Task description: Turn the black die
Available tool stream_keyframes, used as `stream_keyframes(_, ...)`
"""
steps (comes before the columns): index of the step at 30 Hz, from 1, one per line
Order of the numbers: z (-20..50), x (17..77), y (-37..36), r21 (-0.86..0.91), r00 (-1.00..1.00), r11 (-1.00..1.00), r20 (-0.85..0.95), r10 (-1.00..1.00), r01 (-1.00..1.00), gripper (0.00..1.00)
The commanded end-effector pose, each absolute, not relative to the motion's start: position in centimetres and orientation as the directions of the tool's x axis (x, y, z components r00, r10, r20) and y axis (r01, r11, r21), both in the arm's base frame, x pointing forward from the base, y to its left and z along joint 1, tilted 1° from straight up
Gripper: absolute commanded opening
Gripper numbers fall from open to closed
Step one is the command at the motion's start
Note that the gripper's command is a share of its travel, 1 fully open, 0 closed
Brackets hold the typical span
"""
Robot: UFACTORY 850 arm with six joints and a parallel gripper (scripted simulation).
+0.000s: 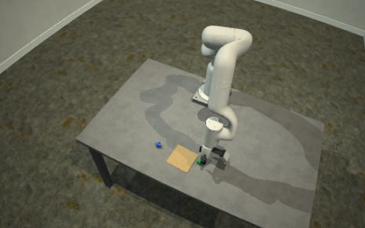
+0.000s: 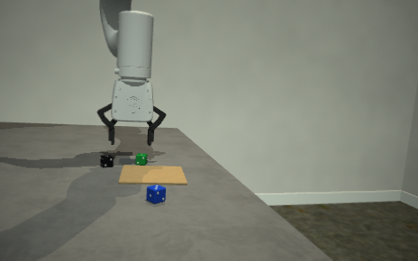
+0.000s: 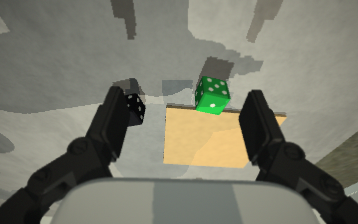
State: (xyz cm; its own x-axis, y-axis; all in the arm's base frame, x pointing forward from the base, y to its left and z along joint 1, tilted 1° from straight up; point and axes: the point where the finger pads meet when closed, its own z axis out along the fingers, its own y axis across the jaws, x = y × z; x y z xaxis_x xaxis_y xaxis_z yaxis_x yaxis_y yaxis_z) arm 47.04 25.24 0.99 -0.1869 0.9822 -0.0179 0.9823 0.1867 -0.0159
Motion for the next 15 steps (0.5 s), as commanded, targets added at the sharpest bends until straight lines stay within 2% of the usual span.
stream_keyframes(1, 1.0, 47.9, 25.7, -0.017, -0.187, 0.187, -0.018, 0.982, 0.982, 1.00)
stream_keyframes(15, 0.9, 50.0, 26.7, -0.017, -0.187, 0.187, -0.018, 0.982, 0.982, 1.00)
